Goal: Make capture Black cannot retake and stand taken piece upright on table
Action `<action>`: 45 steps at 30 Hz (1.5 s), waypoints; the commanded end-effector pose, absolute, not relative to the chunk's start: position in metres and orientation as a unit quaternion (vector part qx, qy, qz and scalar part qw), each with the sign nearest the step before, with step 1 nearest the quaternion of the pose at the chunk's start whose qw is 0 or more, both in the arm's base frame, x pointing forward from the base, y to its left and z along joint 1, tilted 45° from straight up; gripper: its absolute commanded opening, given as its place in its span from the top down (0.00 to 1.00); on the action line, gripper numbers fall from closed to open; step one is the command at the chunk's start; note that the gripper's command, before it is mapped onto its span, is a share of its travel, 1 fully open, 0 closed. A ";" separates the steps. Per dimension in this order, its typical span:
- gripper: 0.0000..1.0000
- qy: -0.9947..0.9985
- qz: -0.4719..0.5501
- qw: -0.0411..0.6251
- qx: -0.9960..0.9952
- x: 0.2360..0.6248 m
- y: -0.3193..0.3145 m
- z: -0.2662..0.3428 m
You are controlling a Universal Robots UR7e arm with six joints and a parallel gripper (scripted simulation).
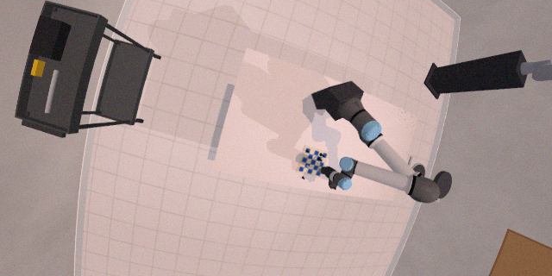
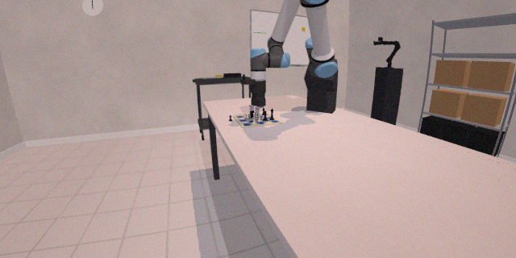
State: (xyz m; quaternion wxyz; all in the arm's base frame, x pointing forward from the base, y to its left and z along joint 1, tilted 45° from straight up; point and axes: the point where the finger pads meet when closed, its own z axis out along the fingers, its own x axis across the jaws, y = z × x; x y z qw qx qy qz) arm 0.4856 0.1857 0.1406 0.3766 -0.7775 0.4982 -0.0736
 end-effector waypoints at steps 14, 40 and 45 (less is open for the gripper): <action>1.00 0.498 -0.074 0.377 -0.777 0.486 0.186 0.141; 1.00 0.498 -0.074 0.377 -0.777 0.486 0.186 0.141; 1.00 0.498 -0.074 0.377 -0.777 0.485 0.185 0.141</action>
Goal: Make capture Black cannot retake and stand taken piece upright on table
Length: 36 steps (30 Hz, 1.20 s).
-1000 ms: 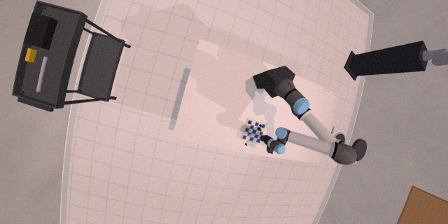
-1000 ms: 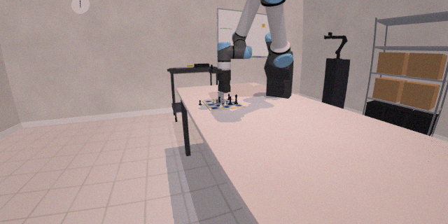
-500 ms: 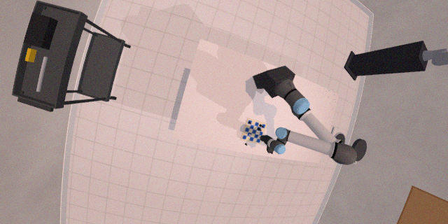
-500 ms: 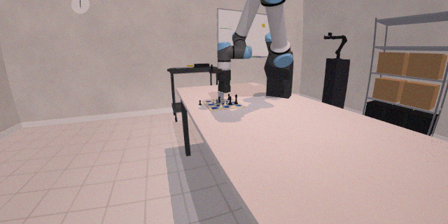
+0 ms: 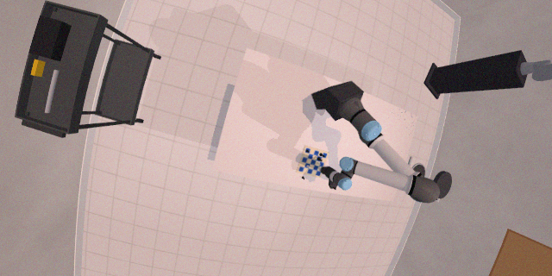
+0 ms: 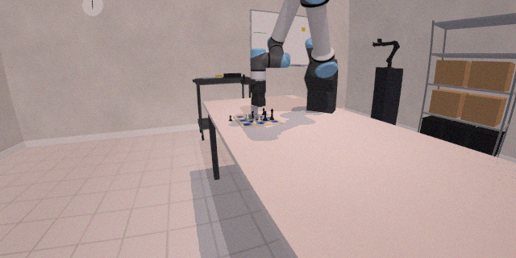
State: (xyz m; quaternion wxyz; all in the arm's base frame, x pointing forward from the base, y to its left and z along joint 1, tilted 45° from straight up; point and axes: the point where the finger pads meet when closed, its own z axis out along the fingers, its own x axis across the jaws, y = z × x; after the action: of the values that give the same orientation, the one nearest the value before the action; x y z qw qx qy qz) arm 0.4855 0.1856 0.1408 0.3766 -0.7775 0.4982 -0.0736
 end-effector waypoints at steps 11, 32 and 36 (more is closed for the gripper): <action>1.00 0.498 -0.074 0.377 -0.777 0.479 0.179 0.151; 1.00 0.498 -0.074 0.377 -0.777 0.451 0.150 0.190; 1.00 0.498 -0.074 0.377 -0.777 0.449 0.147 0.194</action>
State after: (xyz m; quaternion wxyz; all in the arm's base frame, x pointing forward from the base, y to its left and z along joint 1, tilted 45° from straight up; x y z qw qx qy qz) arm 0.4546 0.1529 0.1868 0.3772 -0.7761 0.4994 -0.0772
